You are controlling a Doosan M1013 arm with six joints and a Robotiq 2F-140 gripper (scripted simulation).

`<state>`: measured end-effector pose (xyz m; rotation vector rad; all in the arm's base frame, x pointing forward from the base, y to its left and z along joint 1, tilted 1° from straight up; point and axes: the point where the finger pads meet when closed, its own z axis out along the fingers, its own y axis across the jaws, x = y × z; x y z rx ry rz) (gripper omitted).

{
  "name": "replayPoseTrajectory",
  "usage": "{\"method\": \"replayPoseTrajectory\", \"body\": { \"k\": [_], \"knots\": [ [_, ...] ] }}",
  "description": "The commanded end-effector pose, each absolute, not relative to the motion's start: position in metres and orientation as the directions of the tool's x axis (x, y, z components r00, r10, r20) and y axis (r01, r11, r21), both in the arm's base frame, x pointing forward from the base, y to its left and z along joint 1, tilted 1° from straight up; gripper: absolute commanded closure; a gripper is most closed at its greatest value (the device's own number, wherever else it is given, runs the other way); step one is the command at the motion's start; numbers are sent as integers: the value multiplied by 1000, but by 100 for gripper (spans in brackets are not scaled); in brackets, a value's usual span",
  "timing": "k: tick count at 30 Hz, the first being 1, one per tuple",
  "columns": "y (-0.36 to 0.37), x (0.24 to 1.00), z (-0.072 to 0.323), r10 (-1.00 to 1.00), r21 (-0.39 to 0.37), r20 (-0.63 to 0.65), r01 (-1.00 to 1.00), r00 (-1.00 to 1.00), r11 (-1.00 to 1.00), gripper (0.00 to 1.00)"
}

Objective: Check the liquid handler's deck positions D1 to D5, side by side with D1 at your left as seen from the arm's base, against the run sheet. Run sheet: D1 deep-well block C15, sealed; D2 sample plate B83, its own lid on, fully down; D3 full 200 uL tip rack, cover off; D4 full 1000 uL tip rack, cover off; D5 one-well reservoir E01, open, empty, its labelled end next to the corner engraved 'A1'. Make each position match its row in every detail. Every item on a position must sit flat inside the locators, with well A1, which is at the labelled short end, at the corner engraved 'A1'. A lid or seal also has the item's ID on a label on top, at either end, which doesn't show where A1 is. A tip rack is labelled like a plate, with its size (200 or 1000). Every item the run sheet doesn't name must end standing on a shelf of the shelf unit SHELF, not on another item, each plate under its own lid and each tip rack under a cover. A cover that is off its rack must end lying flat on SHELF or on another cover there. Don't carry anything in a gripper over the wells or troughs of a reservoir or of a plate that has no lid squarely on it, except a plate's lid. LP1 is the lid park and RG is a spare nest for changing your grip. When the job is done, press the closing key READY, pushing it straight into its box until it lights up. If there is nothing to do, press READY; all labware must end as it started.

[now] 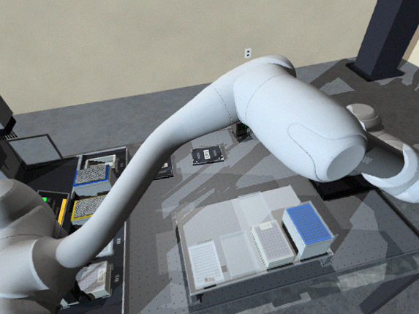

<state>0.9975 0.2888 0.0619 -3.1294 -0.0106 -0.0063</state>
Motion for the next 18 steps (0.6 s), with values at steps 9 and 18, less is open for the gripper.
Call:
{"method": "replayPoseTrajectory", "body": {
  "k": [9,18],
  "knots": [
    [289,998,63,7,-13,6,7,1000,-1000,21],
    [289,998,63,7,-13,6,7,1000,-1000,21]
  ]
}}
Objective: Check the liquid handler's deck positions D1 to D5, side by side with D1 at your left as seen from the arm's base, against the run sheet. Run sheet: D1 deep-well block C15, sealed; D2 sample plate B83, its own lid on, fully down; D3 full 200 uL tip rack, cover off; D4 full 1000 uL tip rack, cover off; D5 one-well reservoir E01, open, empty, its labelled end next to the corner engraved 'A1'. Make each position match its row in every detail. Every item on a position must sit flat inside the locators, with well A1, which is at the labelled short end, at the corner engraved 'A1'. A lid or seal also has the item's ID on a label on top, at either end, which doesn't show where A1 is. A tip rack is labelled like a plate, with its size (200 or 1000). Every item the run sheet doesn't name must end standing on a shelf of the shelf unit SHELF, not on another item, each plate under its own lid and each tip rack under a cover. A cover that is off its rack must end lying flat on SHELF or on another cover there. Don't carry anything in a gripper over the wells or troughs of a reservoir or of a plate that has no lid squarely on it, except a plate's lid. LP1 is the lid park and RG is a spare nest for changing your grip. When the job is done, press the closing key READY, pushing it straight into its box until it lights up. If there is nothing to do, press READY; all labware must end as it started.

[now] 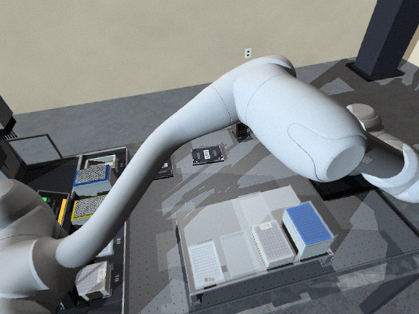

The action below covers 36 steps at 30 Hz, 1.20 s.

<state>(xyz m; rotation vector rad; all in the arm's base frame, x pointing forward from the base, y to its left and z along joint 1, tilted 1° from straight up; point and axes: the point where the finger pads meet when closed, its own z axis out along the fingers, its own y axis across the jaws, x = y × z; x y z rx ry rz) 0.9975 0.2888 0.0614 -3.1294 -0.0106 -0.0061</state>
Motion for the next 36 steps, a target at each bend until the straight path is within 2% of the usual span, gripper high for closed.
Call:
{"method": "replayPoseTrajectory", "body": {
  "k": [1,28,36],
  "knots": [
    [289,998,63,7,-13,6,7,1000,-1000,21],
    [289,998,63,7,-13,6,7,1000,-1000,21],
    [289,998,77,7,-13,6,7,1000,-1000,21]
  ]
}}
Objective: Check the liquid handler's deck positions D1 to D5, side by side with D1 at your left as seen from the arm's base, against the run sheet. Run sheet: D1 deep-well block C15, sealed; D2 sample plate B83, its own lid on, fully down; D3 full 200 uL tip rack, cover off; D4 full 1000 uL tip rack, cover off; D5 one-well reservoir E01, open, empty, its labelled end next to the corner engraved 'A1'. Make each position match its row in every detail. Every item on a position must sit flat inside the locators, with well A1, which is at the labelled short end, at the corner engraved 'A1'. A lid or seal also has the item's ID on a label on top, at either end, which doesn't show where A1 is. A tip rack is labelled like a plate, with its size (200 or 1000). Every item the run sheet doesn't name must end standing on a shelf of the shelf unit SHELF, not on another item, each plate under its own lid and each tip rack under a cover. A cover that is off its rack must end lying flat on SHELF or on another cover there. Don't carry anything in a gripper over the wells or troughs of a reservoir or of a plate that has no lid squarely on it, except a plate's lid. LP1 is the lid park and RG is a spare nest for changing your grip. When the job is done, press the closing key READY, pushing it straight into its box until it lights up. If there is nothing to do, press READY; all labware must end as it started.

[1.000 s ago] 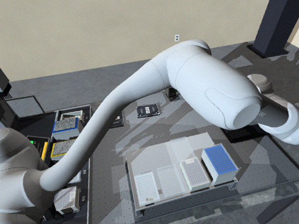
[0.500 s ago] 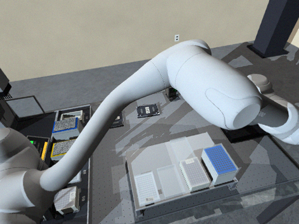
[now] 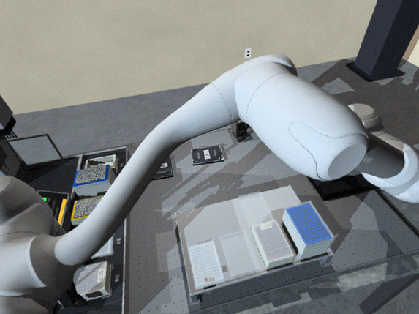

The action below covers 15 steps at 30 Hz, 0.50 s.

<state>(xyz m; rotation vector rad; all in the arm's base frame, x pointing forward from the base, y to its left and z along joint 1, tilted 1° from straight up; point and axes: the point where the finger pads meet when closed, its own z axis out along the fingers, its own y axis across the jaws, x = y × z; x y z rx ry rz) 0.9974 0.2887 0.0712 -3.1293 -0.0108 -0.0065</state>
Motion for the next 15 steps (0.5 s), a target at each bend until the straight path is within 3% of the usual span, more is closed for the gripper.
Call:
{"method": "replayPoseTrajectory", "body": {
  "k": [1,15],
  "knots": [
    [289,998,78,7,-13,6,7,1000,-1000,21],
    [289,998,98,7,-13,6,7,1000,-1000,21]
  ]
}}
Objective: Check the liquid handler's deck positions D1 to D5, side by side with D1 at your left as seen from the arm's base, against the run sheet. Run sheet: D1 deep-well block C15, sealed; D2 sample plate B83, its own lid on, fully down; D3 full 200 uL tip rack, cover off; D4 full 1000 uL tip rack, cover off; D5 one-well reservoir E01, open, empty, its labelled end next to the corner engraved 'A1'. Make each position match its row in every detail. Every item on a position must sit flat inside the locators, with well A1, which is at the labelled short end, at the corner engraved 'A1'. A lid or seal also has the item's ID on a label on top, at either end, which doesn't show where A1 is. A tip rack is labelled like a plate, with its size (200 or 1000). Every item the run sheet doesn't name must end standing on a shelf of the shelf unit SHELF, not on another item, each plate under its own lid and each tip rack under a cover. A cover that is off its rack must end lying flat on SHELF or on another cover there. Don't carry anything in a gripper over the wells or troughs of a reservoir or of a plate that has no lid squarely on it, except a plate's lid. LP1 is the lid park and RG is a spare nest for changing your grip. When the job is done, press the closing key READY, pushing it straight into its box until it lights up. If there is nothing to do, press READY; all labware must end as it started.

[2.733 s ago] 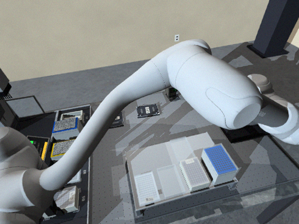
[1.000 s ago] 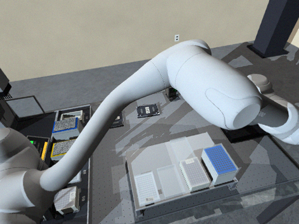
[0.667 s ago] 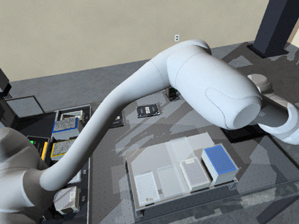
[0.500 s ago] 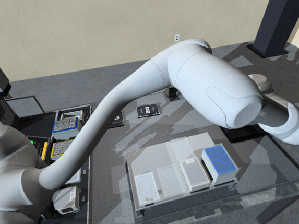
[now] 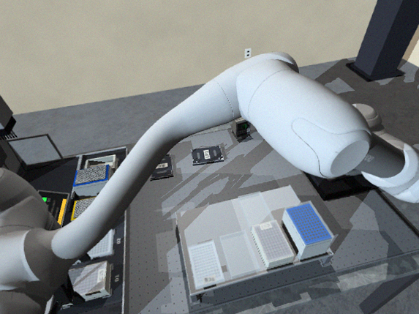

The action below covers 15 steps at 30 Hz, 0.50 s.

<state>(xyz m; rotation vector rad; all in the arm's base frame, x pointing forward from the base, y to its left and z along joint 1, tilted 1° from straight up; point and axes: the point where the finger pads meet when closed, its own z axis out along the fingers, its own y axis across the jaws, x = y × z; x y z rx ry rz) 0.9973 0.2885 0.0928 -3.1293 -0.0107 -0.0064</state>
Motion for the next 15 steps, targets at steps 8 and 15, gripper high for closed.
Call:
{"method": "replayPoseTrajectory", "body": {
  "k": [8,15],
  "knots": [
    [288,998,112,7,-13,6,7,1000,-1000,21],
    [288,998,120,7,-13,6,7,1000,-1000,21]
  ]
}}
